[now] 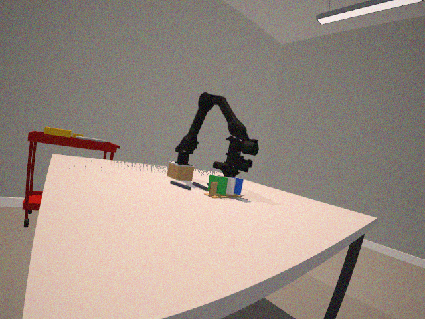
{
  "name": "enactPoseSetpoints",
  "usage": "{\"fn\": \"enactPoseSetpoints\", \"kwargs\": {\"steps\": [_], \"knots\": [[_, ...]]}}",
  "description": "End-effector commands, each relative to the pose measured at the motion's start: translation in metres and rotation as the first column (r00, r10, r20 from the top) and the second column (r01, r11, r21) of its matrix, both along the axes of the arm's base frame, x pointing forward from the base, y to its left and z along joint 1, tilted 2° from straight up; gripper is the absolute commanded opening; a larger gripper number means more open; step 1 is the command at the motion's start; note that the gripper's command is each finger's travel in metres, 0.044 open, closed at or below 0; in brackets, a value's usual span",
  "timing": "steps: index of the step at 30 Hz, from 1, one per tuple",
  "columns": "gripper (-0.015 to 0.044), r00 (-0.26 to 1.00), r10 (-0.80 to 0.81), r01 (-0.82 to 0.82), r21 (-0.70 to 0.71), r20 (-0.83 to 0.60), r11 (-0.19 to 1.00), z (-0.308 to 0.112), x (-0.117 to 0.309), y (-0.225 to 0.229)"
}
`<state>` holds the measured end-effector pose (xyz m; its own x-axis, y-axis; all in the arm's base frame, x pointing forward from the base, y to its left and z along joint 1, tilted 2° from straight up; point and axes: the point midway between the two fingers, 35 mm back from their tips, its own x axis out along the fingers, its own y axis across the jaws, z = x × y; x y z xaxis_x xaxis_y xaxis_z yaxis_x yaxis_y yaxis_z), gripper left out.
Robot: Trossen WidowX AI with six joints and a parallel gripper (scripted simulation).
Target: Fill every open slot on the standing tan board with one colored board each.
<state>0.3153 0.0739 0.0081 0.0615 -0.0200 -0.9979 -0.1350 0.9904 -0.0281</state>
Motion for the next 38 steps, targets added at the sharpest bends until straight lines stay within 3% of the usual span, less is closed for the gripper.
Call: {"fn": "enactPoseSetpoints", "kwargs": {"steps": [1,6,15,21,38], "knots": [[0.0053,1.000,0.000,0.000,0.000,0.000,1.000,0.000,0.000,0.000],[0.0164,1.000,0.000,0.000,0.000,0.000,1.000,0.000,0.000,0.000],[0.0164,1.000,0.000,0.000,0.000,0.000,1.000,0.003,0.000,0.000],[0.0164,1.000,-0.003,0.003,0.000,0.001,1.000,0.082,-0.005,0.002],[0.0164,1.000,-0.003,0.003,0.000,0.002,1.000,0.082,-0.001,0.003]]}}
